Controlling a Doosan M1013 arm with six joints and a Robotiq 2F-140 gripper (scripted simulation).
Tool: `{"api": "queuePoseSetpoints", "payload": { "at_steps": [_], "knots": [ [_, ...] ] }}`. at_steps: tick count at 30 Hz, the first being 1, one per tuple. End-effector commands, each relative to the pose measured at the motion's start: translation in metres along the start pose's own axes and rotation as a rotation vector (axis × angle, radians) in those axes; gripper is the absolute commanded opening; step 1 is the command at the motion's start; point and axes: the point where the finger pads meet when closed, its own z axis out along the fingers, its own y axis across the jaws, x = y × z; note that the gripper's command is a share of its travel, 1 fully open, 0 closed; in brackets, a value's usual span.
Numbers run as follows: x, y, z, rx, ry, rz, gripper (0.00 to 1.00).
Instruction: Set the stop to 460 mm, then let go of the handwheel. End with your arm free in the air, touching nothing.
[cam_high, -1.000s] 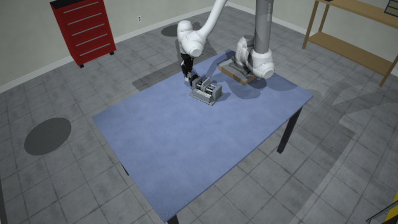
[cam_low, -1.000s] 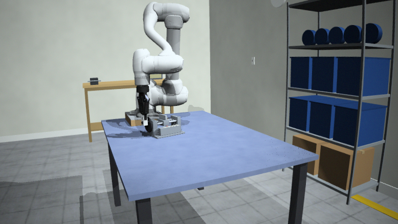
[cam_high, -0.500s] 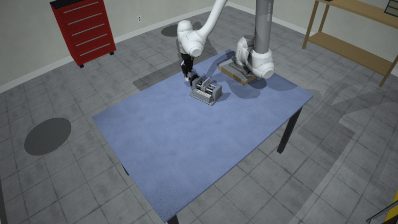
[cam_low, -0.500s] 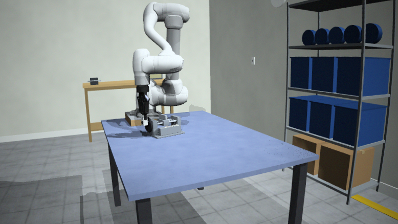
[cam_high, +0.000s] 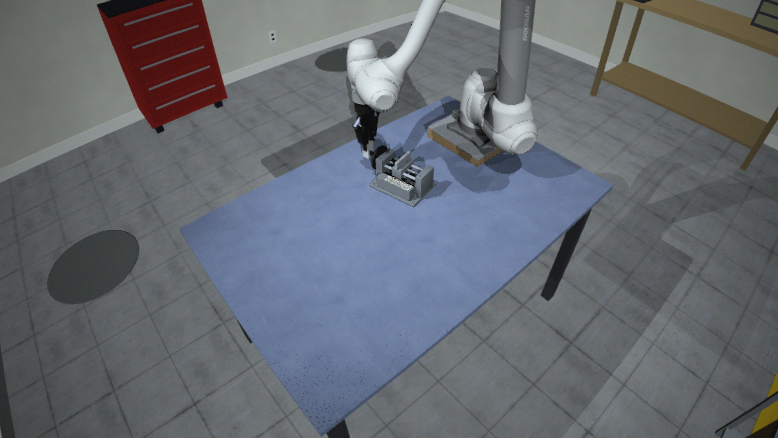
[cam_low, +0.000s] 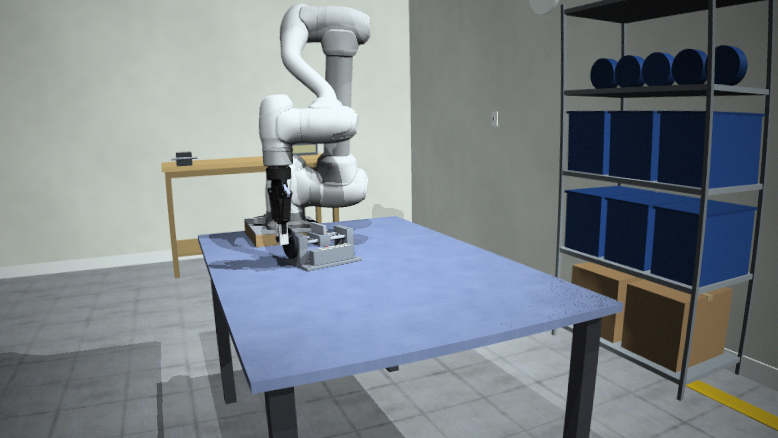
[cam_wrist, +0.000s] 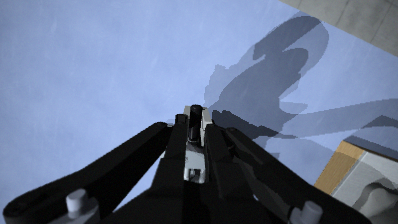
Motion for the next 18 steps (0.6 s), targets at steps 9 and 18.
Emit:
{"api": "queuePoseSetpoints", "payload": {
  "at_steps": [9,18],
  "knots": [
    [0.0000,0.0034,-0.0025,-0.001,0.000,0.000,0.04],
    [0.0000,0.0066,-0.0046,-0.001,0.000,0.000,0.04]
  ]
}}
